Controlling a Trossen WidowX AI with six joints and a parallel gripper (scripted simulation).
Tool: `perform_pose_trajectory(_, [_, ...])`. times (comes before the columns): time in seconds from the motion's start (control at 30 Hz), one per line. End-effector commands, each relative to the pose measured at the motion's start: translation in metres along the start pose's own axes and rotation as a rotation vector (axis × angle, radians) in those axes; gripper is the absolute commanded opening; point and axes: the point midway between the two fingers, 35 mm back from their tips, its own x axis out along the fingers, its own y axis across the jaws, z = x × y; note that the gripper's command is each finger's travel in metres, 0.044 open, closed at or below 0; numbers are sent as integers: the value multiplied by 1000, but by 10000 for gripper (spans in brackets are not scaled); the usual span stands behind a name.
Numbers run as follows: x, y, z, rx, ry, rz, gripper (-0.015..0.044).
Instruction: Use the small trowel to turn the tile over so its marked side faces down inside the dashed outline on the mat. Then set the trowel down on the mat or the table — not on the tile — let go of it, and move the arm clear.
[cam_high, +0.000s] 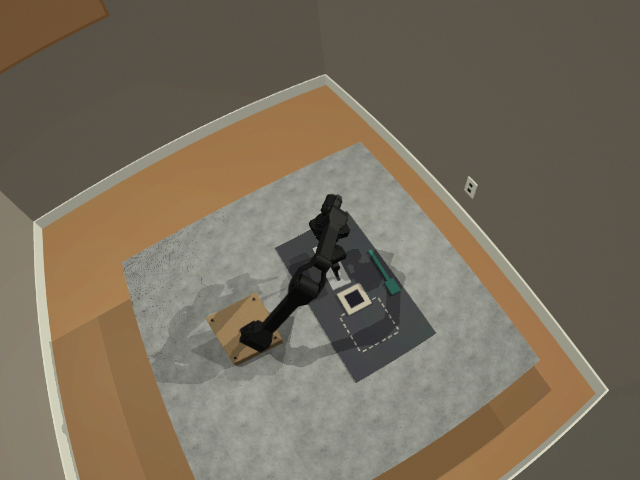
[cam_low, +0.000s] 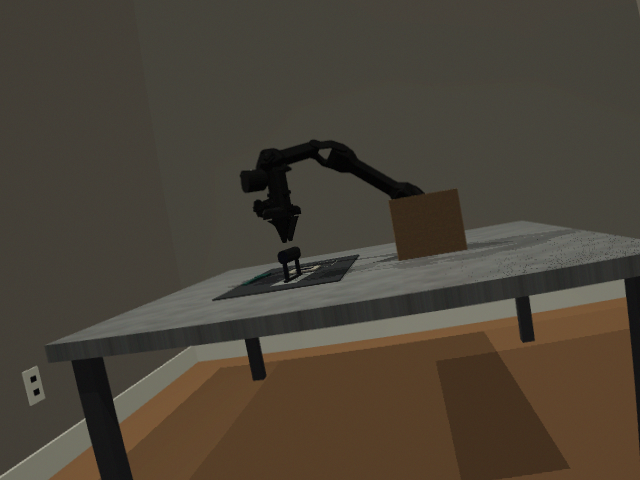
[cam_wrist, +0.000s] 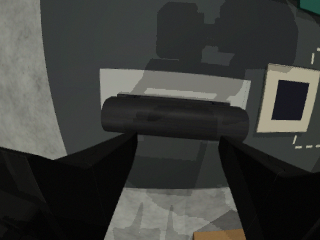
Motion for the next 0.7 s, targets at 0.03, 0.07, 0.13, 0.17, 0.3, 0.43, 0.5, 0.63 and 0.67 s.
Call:
perform_pose_trajectory(0.03, [0, 1, -1, 172, 7, 2, 270])
perform_pose_trajectory(0.07, [0, 1, -1, 207, 7, 2, 270])
perform_pose_trajectory(0.13, [0, 1, -1, 276, 7, 2, 270])
perform_pose_trajectory(0.17, [0, 1, -1, 310, 7, 2, 270])
perform_pose_trajectory(0.3, [1, 1, 0, 448, 7, 1, 270])
perform_pose_trajectory(0.43, [1, 1, 0, 586, 7, 1, 270])
perform_pose_trajectory(0.5, [1, 1, 0, 655, 7, 1, 270])
perform_pose_trajectory(0.63, [1, 1, 0, 792, 7, 0, 270])
perform_pose_trajectory(0.67, [1, 1, 0, 827, 7, 0, 270])
